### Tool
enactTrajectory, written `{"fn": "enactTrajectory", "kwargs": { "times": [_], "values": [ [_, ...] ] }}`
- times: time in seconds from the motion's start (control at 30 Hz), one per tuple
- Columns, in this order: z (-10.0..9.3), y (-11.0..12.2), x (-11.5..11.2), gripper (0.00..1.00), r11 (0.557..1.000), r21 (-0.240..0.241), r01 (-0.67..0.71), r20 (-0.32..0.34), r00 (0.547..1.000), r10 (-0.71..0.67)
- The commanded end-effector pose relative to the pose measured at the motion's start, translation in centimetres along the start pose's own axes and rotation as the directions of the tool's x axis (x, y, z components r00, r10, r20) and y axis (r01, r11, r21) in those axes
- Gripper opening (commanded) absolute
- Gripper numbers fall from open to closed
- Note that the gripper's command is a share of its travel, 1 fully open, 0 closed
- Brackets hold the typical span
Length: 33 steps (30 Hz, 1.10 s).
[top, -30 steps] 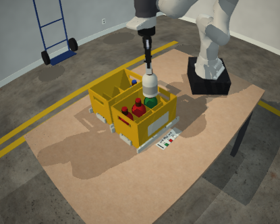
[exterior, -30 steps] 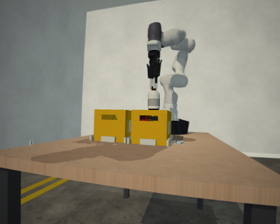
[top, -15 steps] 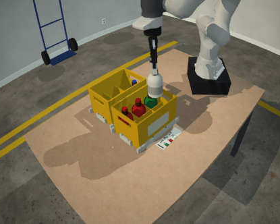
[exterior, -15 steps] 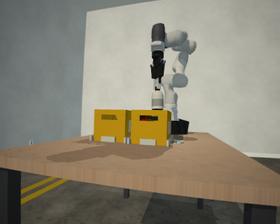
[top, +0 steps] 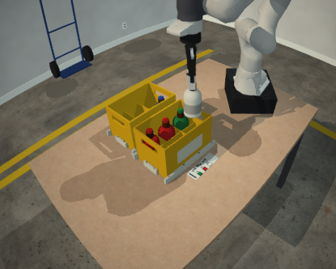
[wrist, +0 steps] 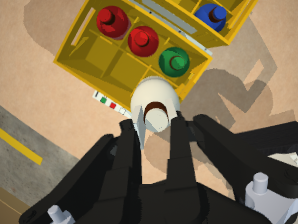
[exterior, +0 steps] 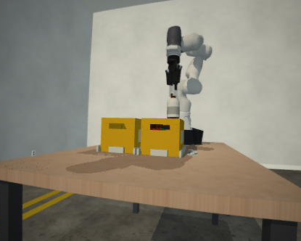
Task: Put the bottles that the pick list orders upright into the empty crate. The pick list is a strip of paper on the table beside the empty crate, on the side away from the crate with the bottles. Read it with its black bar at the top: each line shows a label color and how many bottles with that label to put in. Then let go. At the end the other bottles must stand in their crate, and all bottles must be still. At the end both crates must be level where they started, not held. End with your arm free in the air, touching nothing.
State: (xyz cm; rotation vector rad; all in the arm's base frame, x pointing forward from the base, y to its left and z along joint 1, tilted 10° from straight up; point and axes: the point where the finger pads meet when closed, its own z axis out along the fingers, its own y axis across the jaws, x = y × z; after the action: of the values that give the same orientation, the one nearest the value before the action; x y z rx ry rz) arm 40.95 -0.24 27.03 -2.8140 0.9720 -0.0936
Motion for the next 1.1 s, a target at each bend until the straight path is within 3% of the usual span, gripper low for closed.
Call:
{"fn": "enactTrajectory", "kwargs": {
  "times": [0.0,0.27,1.07],
  "values": [
    [-0.3,-0.4,-0.8,0.0,1.0,0.005,-0.013,-0.003,1.0,0.013],
    [-0.3,-0.6,-2.0,0.0,1.0,0.005,-0.013,-0.003,1.0,0.013],
    [-0.3,-0.5,-1.4,0.0,1.0,0.005,-0.013,-0.003,1.0,0.013]
  ]
}}
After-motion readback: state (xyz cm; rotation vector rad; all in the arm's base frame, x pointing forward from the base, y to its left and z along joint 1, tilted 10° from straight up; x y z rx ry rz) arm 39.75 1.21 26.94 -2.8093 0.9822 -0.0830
